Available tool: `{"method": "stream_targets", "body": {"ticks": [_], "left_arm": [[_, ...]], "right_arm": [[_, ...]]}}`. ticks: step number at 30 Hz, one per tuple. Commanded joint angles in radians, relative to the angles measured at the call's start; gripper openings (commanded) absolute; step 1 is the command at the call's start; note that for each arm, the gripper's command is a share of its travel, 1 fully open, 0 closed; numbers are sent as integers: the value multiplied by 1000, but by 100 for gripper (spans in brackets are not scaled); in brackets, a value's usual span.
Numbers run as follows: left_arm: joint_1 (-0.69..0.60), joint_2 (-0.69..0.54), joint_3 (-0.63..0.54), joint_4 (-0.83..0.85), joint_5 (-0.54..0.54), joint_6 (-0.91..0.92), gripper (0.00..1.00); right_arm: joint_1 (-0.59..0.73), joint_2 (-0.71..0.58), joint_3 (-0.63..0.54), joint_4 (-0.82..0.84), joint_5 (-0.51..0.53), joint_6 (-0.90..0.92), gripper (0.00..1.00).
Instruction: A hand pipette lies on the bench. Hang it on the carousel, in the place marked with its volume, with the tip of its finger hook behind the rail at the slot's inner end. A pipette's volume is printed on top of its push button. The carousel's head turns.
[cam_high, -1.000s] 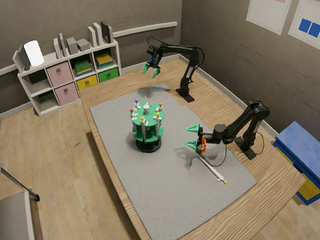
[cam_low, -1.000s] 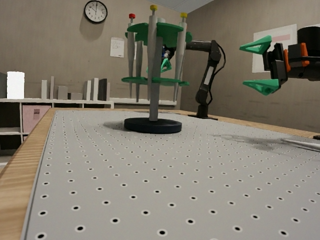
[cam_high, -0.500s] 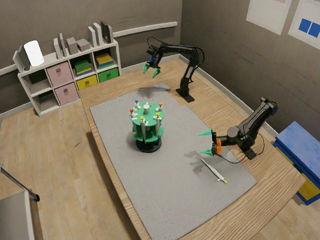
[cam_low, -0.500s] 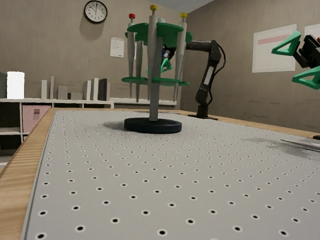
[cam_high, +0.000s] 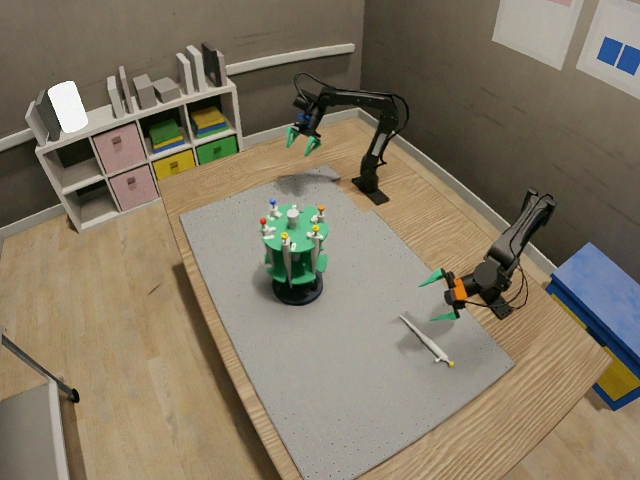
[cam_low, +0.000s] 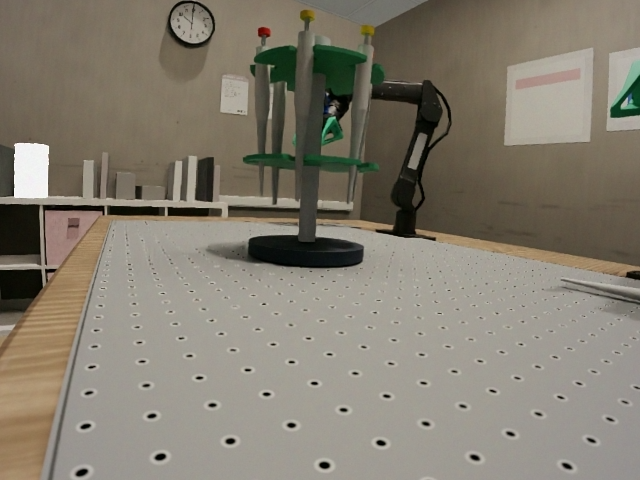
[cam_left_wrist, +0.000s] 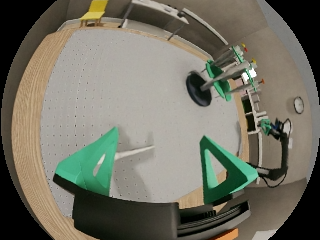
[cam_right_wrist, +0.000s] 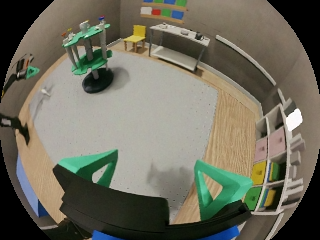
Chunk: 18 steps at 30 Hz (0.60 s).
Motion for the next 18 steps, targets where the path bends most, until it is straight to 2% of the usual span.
{"method": "stream_targets", "body": {"ticks": [1, 3, 5, 7, 18], "left_arm": [[52, -37, 88, -196, -48, 269, 100], [84, -38, 123, -258, -75, 368, 100], [84, -38, 123, -258, -75, 368, 100], [110, -26, 182, -346, -120, 502, 100], [441, 73, 368, -606, 62, 830, 100]], "right_arm": [[-11, 10, 10, 9, -23, -11, 100], [-11, 10, 10, 9, -23, -11, 100], [-11, 10, 10, 9, -23, -11, 100], [-11, 10, 10, 9, -23, -11, 100], [-11, 10, 10, 9, -23, -11, 100]]}}
